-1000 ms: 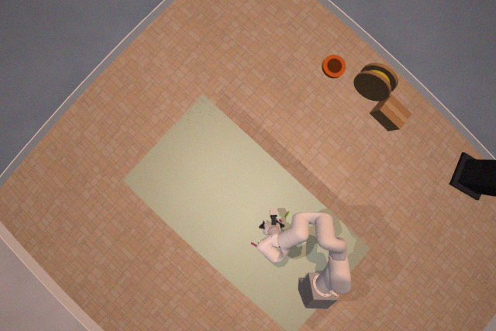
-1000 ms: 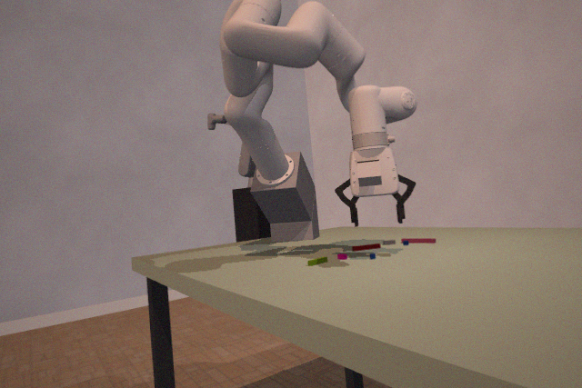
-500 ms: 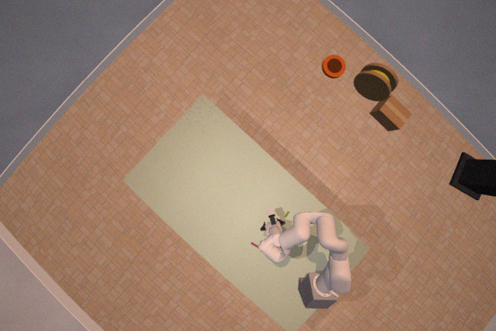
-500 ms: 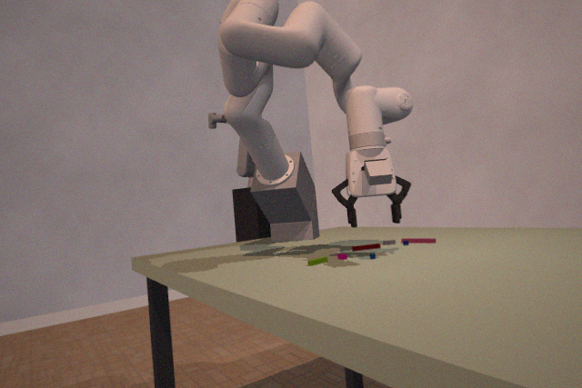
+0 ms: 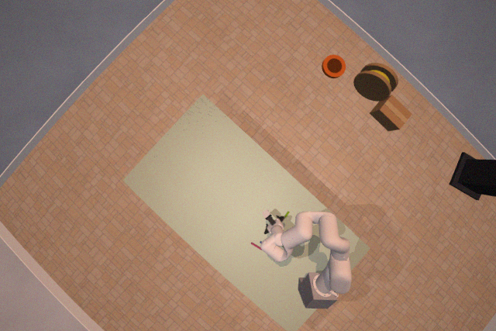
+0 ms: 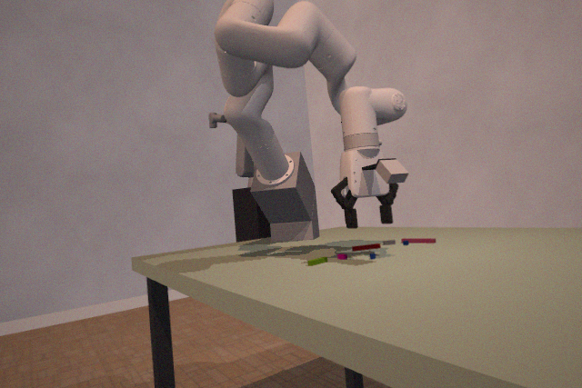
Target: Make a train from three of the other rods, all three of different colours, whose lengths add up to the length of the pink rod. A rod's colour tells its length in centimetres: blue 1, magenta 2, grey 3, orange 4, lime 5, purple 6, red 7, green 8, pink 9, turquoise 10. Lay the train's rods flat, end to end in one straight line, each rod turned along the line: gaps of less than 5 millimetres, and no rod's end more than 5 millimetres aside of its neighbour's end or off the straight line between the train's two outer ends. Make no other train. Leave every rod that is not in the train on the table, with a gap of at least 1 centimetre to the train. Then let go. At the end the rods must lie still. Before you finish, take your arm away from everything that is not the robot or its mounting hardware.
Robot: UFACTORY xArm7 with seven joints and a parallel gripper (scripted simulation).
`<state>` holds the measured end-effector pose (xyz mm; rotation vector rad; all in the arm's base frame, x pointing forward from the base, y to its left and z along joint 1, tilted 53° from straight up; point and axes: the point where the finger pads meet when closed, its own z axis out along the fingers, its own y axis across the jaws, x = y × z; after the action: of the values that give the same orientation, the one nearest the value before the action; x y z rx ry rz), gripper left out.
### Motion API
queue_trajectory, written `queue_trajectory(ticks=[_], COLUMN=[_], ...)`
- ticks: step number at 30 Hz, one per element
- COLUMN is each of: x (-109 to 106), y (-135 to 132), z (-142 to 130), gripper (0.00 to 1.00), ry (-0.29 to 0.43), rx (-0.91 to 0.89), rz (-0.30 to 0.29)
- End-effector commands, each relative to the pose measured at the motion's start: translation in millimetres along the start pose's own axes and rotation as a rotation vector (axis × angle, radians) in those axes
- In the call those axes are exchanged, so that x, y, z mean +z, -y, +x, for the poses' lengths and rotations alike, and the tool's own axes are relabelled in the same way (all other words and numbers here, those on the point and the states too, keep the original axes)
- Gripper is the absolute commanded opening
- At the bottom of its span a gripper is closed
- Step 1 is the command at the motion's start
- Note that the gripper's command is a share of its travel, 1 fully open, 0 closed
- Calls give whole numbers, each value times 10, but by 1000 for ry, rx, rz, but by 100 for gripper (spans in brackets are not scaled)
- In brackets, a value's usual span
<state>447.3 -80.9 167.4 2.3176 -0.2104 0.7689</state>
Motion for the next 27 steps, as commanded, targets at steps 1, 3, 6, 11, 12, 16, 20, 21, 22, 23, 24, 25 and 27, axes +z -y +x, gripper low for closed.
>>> queue_trajectory(ticks=[1,3,6,11,12,16,20,21,22,23,24,25,27], x=[-9,-9,-8,-7,-7,-6,-5,-5,-5,-5,-4,-4,-4], y=[-34,-34,-70,-109,-117,-148,-164,-186,-193,-198,-206,-213,-229], z=[-3,-3,-14,-26,-29,-40,-45,-53,-55,-57,-60,-63,-69], gripper=[100,100,100,100,100,100,100,100,100,100,100,100,100], ry=[15,15,15,14,14,14,13,13,13,13,13,13,12], rx=[-167,-167,-295,-436,-465,-580,-638,-721,-745,-767,-793,-821,-880], rz=[6,6,7,8,9,9,10,10,11,11,11,11,12])
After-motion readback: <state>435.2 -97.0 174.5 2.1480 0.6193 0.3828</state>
